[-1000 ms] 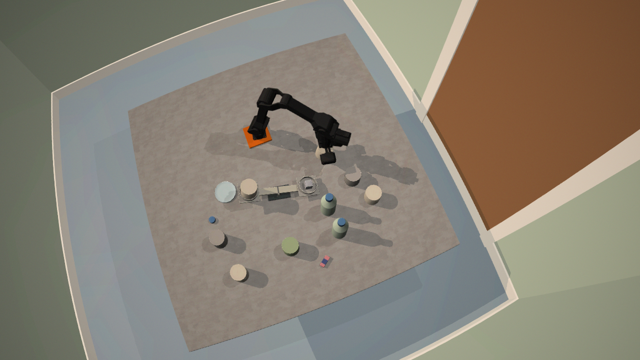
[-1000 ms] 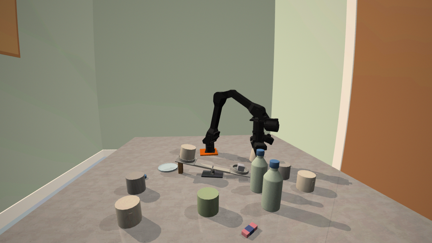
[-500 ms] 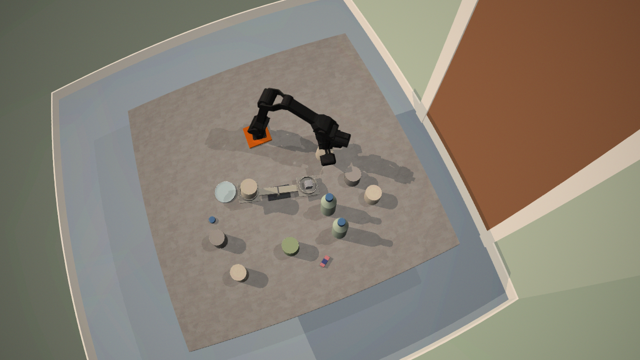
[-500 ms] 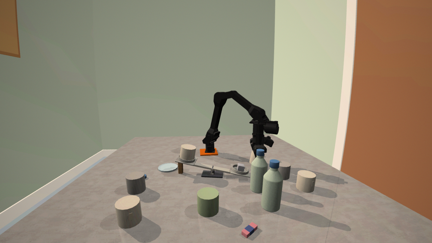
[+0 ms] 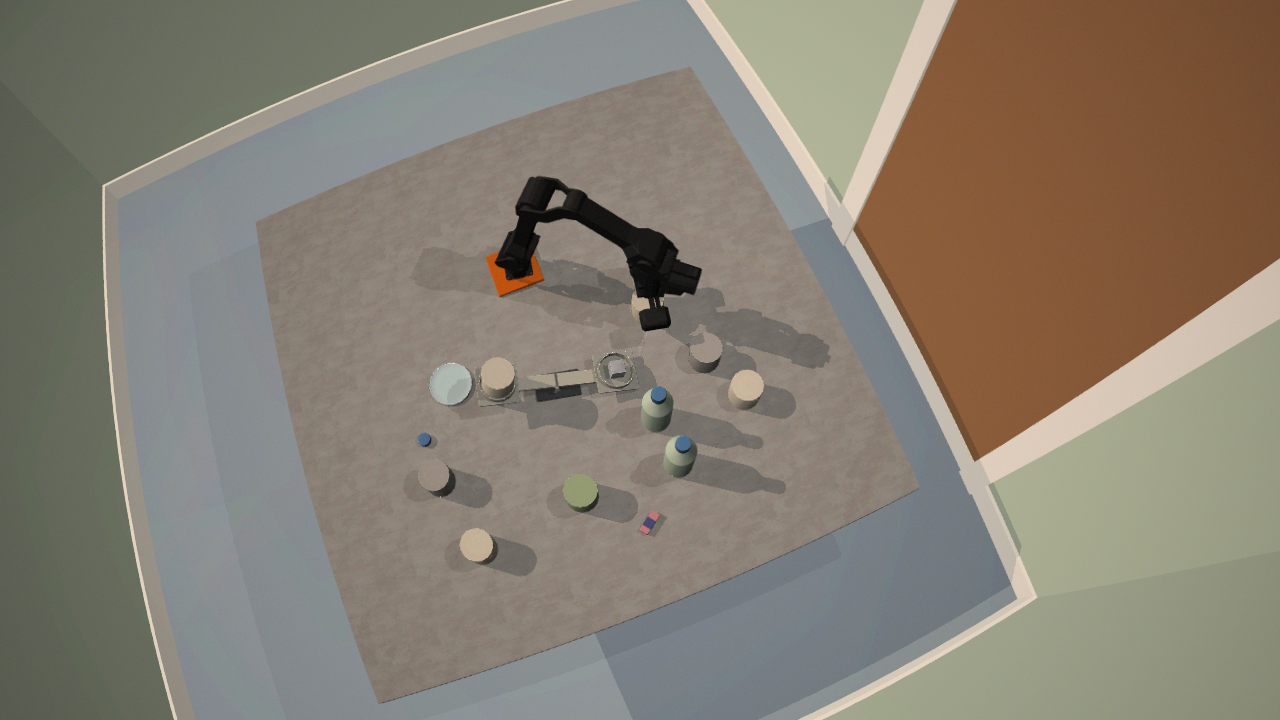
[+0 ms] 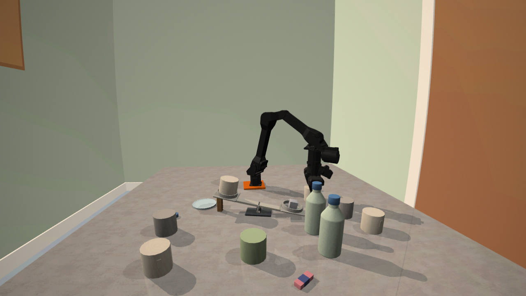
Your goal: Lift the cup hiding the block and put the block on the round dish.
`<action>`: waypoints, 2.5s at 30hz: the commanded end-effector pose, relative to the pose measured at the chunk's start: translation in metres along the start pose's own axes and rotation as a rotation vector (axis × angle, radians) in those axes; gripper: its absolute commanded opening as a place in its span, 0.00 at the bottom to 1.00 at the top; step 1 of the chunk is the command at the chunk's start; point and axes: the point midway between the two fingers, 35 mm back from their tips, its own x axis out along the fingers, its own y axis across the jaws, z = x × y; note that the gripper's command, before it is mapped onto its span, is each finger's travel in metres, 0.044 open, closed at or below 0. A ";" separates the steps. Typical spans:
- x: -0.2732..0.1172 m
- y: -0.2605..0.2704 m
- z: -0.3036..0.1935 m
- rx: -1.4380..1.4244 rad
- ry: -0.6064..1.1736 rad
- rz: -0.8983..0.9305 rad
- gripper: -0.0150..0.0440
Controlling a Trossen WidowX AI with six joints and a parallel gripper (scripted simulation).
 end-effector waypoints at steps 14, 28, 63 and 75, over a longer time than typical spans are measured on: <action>-0.056 -0.019 -0.001 0.055 -0.049 -0.045 0.78; -0.058 -0.110 -0.063 0.030 -0.010 -0.046 0.69; -0.022 -0.144 -0.096 -0.029 -0.006 -0.017 0.69; -0.005 -0.143 -0.096 -0.029 -0.006 -0.017 0.69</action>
